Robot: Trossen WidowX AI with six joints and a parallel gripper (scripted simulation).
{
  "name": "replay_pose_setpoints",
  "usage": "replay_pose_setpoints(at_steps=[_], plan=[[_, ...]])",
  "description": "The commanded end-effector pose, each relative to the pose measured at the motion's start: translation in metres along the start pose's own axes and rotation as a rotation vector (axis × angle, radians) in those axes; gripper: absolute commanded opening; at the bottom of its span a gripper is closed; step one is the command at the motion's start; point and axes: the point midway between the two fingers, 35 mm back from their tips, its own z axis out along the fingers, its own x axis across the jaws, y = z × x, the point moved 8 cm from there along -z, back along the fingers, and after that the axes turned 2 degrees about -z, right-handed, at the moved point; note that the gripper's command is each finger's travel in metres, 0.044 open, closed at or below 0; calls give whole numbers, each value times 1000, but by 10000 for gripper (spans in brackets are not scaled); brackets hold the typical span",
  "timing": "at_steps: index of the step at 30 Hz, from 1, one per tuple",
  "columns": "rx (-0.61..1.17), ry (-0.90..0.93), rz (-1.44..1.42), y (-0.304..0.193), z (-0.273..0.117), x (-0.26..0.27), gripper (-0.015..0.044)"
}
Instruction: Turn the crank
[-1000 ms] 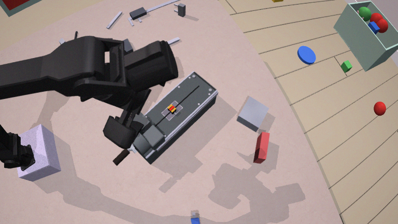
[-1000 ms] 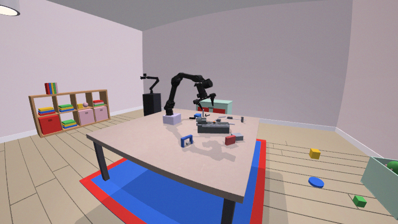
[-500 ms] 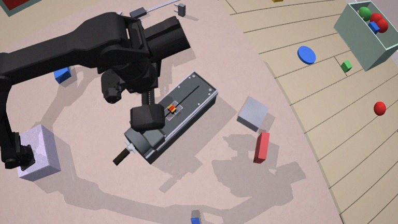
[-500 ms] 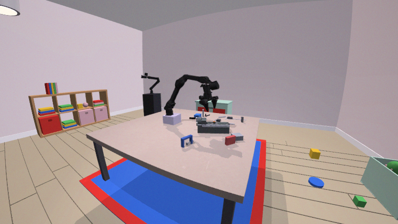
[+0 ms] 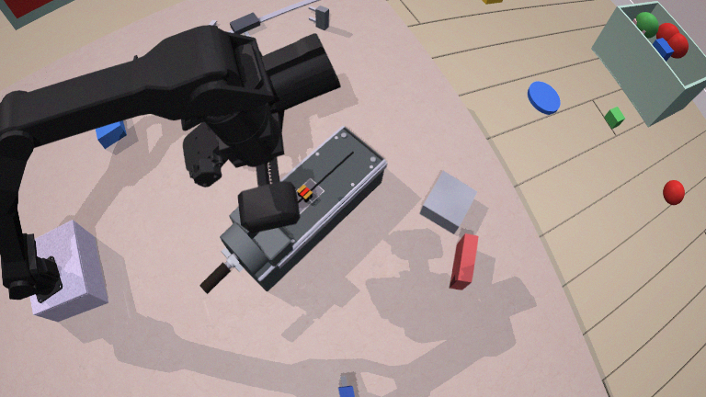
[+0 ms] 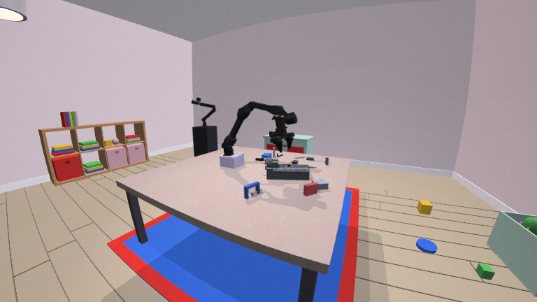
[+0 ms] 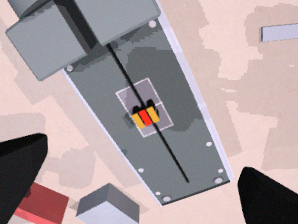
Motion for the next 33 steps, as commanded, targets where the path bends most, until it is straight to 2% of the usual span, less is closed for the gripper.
replay_pose_setpoints(at_steps=[1,10,27,33], plan=[[-5,7,-7,1,2,1,440],[-5,7,-7,1,2,1,440],[-5,7,-7,1,2,1,0],[-5,7,-7,1,2,1,0]])
